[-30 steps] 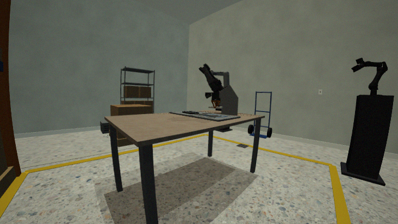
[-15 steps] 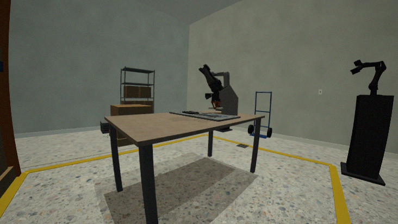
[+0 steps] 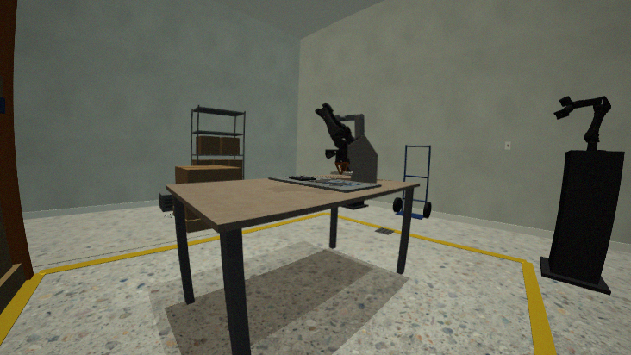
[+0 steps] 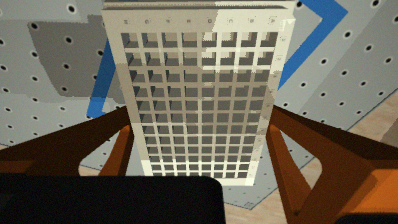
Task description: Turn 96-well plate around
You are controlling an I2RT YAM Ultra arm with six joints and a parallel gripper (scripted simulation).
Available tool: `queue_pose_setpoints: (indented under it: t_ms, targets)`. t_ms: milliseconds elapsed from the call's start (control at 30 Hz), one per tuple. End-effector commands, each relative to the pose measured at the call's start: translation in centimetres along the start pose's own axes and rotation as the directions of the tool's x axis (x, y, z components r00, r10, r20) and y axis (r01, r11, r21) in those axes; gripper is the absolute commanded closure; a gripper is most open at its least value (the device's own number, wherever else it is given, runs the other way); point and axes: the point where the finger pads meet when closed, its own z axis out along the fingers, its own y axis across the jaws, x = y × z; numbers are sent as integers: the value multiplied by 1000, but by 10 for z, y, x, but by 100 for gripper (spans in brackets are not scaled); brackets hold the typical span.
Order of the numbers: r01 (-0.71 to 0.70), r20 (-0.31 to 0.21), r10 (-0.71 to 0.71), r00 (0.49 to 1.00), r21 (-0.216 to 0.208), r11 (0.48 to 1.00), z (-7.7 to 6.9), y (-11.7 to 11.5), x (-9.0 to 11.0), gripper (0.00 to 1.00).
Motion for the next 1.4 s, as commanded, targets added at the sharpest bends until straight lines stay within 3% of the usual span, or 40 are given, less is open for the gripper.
queue_pose_setpoints:
  t_ms: [0, 1367]
  targets:
    - [2, 7, -2, 1000, -18, 1000, -4, 6, -1, 100]
    - [3, 8, -2, 1000, -17, 1000, 20, 6, -1, 100]
